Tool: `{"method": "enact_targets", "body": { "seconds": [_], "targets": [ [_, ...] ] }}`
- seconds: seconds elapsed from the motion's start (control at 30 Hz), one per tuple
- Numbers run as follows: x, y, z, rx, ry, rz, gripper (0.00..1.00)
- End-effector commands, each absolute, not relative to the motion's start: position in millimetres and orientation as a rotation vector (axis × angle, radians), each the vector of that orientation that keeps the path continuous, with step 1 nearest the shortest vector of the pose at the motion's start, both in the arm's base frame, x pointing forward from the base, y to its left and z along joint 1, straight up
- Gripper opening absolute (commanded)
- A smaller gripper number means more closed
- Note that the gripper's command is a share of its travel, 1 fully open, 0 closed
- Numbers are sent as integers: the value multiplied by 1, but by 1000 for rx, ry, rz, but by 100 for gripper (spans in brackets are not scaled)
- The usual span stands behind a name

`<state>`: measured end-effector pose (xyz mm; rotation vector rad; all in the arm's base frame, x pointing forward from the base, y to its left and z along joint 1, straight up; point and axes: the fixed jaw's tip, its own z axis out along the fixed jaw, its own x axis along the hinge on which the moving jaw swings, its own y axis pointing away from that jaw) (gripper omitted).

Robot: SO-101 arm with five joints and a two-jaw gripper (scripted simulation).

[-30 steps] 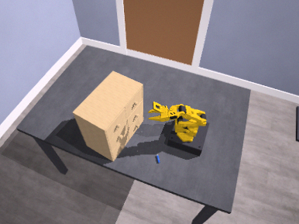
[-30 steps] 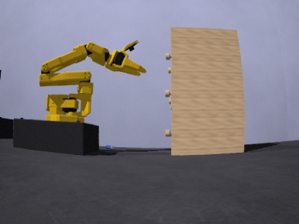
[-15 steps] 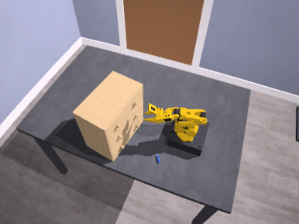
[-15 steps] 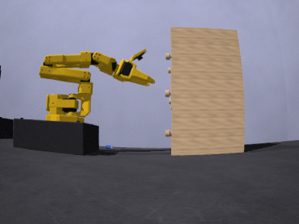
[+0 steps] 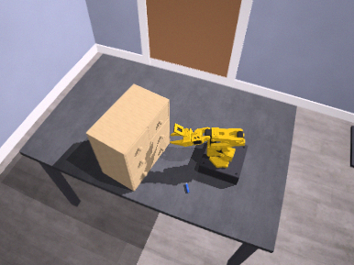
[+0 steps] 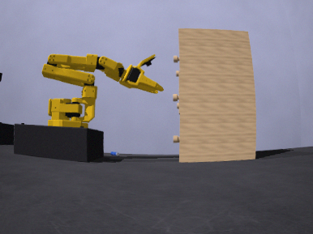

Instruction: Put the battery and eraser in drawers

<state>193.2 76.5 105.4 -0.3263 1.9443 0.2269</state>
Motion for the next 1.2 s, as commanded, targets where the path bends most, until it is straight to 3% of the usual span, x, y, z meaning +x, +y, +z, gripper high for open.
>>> {"method": "enact_targets", "body": {
  "seconds": [0.0, 1.17],
  "targets": [
    [198, 76, 105, -309, 1925, 227, 21],
    [201, 75, 104, -297, 1905, 224, 21]
  ]
}}
